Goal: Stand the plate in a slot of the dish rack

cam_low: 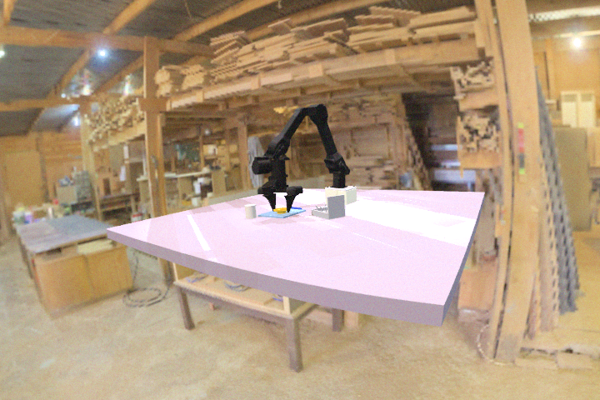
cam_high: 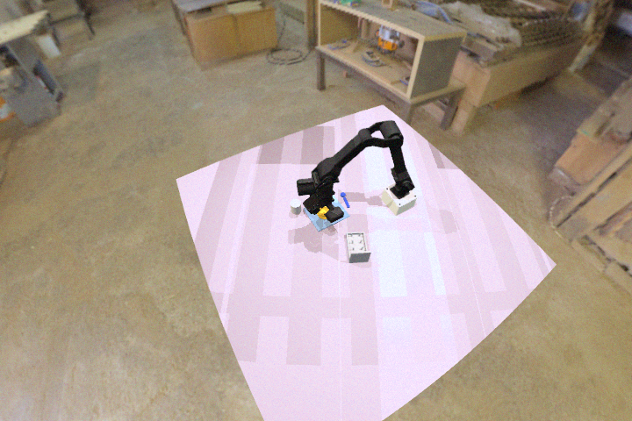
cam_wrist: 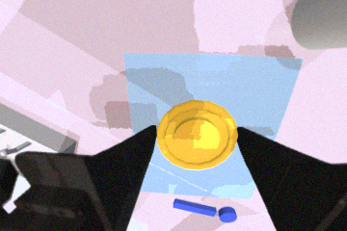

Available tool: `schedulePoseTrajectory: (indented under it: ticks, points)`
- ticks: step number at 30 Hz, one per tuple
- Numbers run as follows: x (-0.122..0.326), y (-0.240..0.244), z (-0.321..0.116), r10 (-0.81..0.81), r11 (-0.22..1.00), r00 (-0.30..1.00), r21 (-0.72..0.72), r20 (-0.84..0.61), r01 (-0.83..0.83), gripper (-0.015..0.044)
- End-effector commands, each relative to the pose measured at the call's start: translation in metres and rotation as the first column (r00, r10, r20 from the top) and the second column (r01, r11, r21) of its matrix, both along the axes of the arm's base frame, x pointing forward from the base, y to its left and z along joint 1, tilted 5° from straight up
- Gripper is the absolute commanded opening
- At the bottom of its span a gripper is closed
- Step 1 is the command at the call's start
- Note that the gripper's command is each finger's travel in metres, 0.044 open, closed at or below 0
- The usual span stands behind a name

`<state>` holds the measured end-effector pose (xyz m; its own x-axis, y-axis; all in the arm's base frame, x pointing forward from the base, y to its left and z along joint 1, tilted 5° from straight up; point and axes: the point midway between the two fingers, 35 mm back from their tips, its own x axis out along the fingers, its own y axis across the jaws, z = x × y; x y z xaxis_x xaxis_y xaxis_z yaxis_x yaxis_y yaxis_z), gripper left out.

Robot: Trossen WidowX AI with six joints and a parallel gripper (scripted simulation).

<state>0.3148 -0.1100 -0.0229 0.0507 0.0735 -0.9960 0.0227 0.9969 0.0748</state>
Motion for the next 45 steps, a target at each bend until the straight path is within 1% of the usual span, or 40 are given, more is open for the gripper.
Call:
schedulePoseTrajectory:
  ticks: [1,6,9,16,17,27,37,45]
  points:
    - [-0.002,0.001,-0.003,-0.006,1.0,1.0,0.001,-0.011,0.006,0.0307]
    - [-0.002,0.001,-0.003,-0.006,1.0,1.0,0.001,-0.011,0.006,0.0274]
    - [-0.001,0.0,0.0,-0.006,1.0,1.0,0.001,-0.011,0.006,0.0195]
    - [0.006,-0.006,0.036,-0.006,1.0,1.0,0.0,-0.01,0.006,0.0012]
    - [0.007,-0.007,0.041,-0.006,1.0,1.0,0.0,-0.01,0.006,0.0]
    - [0.007,-0.013,0.097,-0.006,1.0,1.0,-0.001,-0.01,0.006,0.0]
    - [0.006,-0.016,0.144,-0.006,1.0,1.0,-0.001,-0.01,0.006,0.0]
    - [0.004,-0.017,0.17,-0.006,1.0,1.0,-0.001,-0.01,0.006,0.0]
